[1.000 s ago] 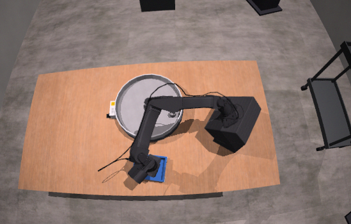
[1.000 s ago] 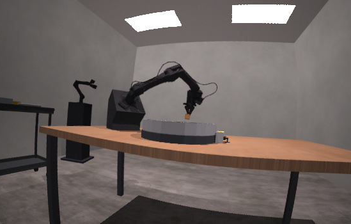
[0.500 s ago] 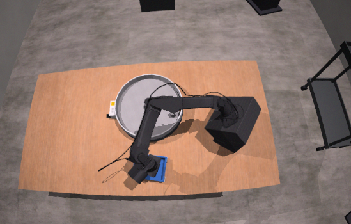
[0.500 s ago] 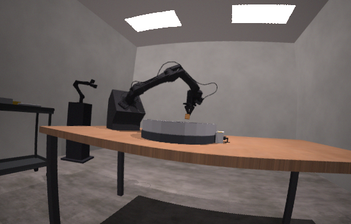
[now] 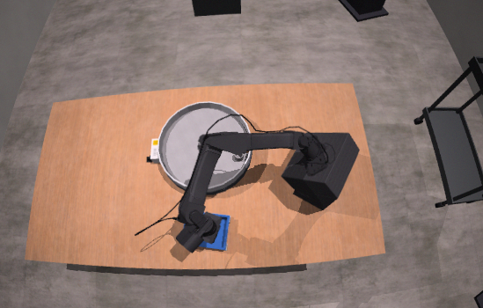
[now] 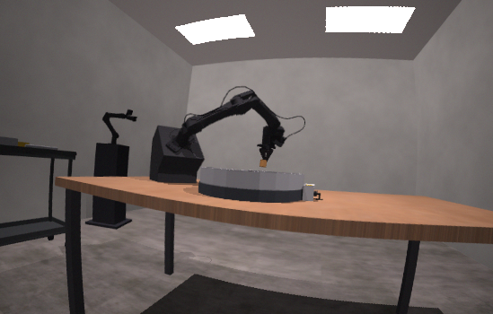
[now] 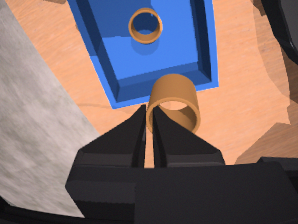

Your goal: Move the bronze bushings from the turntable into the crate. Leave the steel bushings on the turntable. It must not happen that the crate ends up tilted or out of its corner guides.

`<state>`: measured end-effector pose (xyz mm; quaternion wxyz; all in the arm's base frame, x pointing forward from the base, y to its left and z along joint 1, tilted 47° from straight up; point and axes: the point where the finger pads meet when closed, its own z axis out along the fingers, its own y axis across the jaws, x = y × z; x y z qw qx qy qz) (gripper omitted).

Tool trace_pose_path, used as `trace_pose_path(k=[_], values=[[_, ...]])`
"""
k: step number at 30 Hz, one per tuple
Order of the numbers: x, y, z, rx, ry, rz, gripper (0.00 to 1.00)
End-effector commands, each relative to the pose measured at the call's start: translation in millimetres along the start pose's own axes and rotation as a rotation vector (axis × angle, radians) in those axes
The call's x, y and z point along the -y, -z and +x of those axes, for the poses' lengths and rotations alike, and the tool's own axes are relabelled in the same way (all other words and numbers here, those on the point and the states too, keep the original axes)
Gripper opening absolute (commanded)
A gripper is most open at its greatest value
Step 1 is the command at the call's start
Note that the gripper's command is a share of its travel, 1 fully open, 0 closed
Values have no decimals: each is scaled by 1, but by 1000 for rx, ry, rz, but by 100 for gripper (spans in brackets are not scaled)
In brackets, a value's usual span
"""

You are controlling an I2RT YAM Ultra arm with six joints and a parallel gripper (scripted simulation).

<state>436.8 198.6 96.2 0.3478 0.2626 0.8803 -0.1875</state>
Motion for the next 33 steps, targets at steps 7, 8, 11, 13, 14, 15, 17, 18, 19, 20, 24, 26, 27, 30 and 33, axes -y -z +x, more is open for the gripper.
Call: trace_pose_path(k=[7, 8, 11, 13, 14, 15, 17, 18, 19, 20, 24, 26, 27, 30, 33], values=[[-15, 20, 7, 21, 15, -35, 0], [-17, 20, 8, 21, 15, -35, 0], [-17, 25, 4, 24, 2, -47, 0], [-18, 26, 4, 25, 0, -48, 0], [-18, 28, 2, 26, -5, -53, 0], [-18, 29, 1, 27, -6, -54, 0], [-18, 29, 1, 27, -6, -54, 0], [-18, 29, 1, 27, -6, -54, 0], [-18, 29, 1, 27, -5, -54, 0], [-18, 29, 1, 27, -4, -54, 0], [-18, 29, 1, 27, -4, -54, 0], [-18, 29, 1, 27, -4, -54, 0], [-18, 29, 1, 27, -4, -54, 0], [-18, 29, 1, 27, -4, -54, 0], [-18, 29, 1, 27, -4, -54, 0]])
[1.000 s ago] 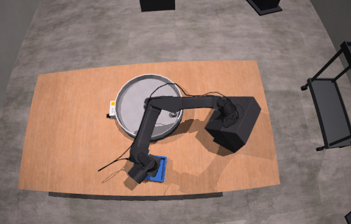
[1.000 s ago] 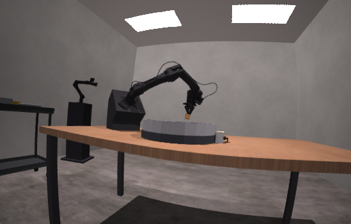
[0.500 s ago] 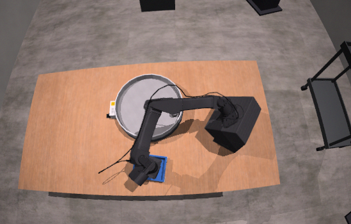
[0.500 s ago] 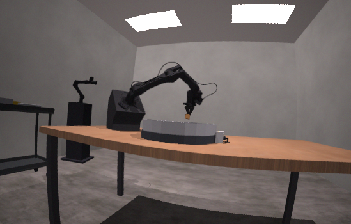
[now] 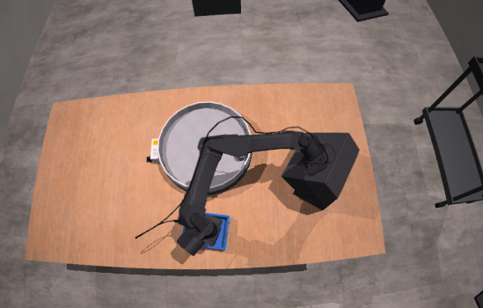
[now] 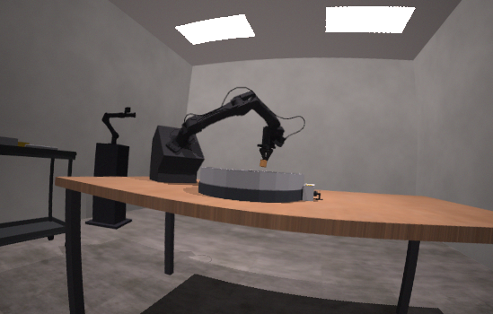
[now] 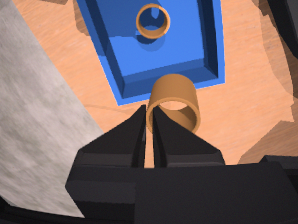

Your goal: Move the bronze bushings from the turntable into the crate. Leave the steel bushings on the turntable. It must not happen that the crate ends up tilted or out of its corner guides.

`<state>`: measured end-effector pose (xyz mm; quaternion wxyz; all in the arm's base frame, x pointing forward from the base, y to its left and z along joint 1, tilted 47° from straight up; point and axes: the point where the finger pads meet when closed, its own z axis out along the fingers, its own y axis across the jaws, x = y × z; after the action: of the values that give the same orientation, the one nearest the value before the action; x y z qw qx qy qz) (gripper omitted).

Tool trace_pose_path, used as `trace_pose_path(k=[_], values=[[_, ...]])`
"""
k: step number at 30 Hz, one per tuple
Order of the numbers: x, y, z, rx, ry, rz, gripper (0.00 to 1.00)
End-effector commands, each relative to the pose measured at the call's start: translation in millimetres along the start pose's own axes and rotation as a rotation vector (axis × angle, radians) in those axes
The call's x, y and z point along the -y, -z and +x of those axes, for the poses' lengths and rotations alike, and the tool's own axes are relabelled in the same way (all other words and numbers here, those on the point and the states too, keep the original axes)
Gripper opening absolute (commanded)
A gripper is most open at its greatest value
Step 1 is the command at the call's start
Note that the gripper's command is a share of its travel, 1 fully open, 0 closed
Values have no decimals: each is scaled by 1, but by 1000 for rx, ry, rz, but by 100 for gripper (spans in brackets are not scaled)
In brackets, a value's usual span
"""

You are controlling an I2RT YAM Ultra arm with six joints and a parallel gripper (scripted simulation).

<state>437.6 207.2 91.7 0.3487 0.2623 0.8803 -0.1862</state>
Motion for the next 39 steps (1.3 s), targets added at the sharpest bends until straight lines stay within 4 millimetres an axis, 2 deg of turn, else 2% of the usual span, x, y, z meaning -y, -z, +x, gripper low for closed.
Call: trace_pose_path(k=[1, 18, 19, 20, 22, 26, 28, 29, 32, 35, 39], values=[[-10, 28, -4, 26, -3, -51, 0], [-10, 26, -5, 26, 4, -52, 0], [-14, 24, -5, 30, -7, -65, 0], [-8, 14, 4, 23, 21, -40, 0], [-8, 4, 5, 17, 22, -37, 0], [-5, -32, 11, 0, 29, -11, 0], [-5, -32, 11, 0, 29, -11, 0], [-9, -20, 4, 14, 16, -48, 0], [-9, -34, 4, 12, 17, -50, 0], [-9, -49, 13, 5, 35, -33, 0], [-13, -38, -3, 25, 1, -59, 0]])
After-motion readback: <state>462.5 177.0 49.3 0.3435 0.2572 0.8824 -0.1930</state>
